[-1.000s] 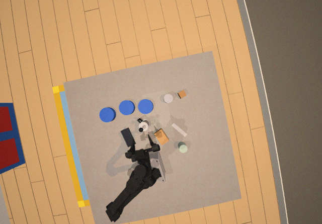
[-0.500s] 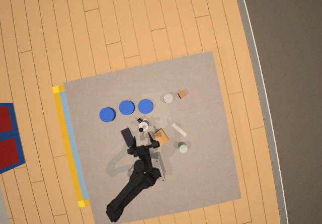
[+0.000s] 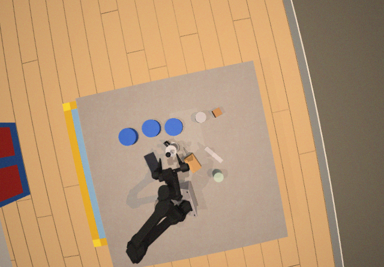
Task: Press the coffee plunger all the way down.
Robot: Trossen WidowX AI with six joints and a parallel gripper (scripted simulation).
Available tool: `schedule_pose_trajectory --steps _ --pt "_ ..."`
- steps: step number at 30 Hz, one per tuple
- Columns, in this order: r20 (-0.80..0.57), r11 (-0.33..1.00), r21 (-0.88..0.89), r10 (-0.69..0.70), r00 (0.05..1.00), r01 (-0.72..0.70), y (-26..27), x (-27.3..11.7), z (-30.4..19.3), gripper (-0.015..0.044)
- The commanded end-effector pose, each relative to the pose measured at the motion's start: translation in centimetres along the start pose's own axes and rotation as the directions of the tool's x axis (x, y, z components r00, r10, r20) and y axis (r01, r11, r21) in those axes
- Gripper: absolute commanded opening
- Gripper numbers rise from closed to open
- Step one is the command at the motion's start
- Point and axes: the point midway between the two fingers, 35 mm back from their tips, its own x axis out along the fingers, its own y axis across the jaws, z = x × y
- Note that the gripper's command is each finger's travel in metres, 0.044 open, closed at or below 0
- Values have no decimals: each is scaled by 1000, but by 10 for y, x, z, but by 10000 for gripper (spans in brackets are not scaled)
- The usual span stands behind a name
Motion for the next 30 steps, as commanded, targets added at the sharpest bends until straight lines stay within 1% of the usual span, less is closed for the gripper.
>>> schedule_pose_trajectory --steps 1,7,19,21,30 --pt "1 1000 3 -1 1000 1 0 6 0 440" --pt "2 1000 4 0 1000 0 1 13 0 440" --pt "2 1000 4 0 1000 0 1 13 0 125" --pt "2 1000 4 0 1000 0 1 13 0 115" --pt "2 1000 4 0 1000 0 0 14 -1 115"
